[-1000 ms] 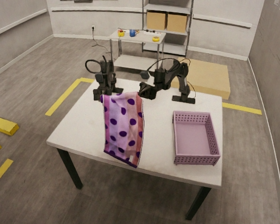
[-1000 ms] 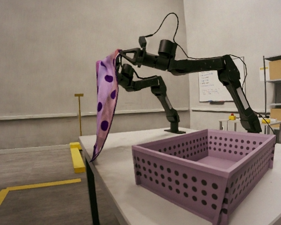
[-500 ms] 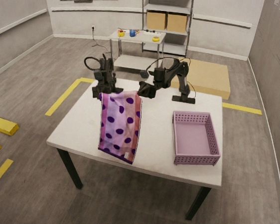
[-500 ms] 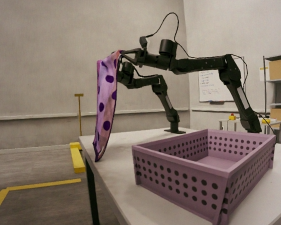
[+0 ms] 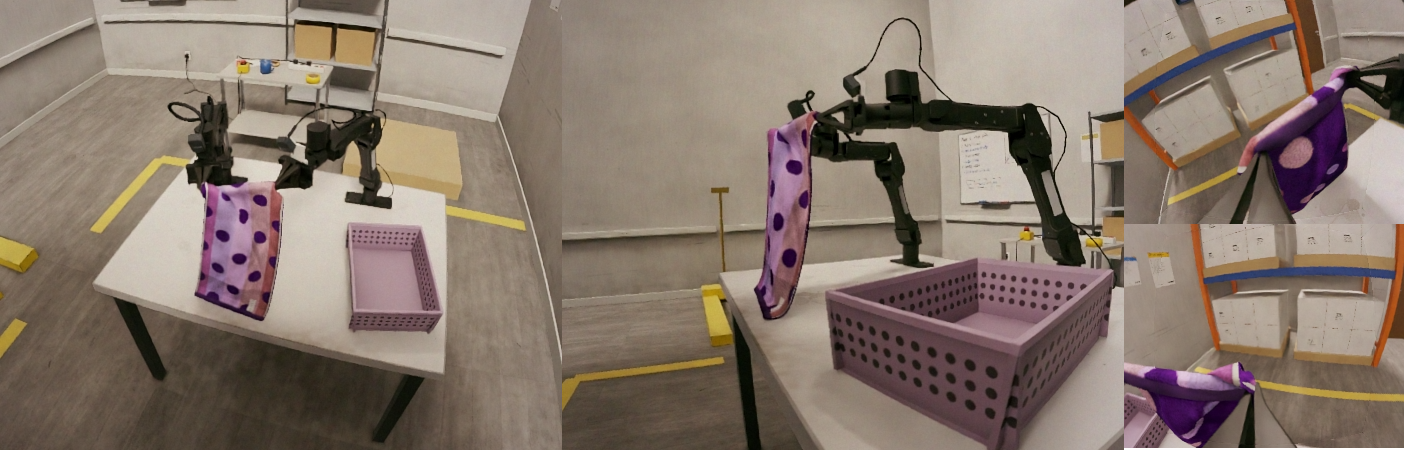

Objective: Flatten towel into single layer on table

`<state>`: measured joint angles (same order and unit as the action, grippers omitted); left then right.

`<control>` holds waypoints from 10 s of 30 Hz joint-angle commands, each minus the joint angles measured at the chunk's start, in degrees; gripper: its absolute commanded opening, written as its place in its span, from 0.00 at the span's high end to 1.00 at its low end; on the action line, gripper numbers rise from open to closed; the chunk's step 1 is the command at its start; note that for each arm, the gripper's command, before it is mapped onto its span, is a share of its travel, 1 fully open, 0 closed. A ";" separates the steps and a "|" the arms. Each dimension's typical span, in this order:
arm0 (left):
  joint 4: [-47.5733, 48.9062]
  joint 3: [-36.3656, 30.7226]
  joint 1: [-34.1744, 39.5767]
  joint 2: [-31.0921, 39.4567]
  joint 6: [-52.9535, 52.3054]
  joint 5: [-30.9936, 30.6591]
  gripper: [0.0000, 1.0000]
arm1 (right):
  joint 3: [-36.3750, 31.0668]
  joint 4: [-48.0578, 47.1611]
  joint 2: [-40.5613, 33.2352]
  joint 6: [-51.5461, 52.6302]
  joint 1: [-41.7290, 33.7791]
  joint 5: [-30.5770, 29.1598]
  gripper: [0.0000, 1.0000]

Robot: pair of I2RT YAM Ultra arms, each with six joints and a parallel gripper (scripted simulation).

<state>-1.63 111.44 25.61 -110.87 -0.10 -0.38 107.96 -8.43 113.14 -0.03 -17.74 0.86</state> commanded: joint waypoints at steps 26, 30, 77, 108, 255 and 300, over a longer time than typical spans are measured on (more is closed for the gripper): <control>-43.95 0.61 8.29 4.41 0.33 0.96 1.00 | 3.06 56.98 -10.52 -0.41 -1.01 -1.12 1.00; -47.61 0.35 9.56 4.18 0.34 0.97 1.00 | 2.42 61.34 -10.79 -0.44 -1.12 -1.15 1.00; -14.35 -58.25 31.47 17.54 0.46 0.83 1.00 | -76.64 30.52 -49.57 -0.62 -3.66 -1.08 1.00; 0.39 -68.00 38.83 14.07 0.56 0.62 1.00 | -94.42 22.87 -60.27 -0.72 -5.06 -1.07 1.00; -46.11 -54.10 18.67 43.25 23.25 16.17 0.36 | -59.98 57.99 -60.65 10.21 20.00 -8.29 0.36; -54.06 -59.73 -22.03 60.36 0.25 0.16 0.36 | -53.95 59.64 -58.46 -0.62 53.19 -0.35 0.36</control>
<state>-54.61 50.76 3.97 -50.70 0.45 0.54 51.37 52.34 55.61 -0.14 35.07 0.08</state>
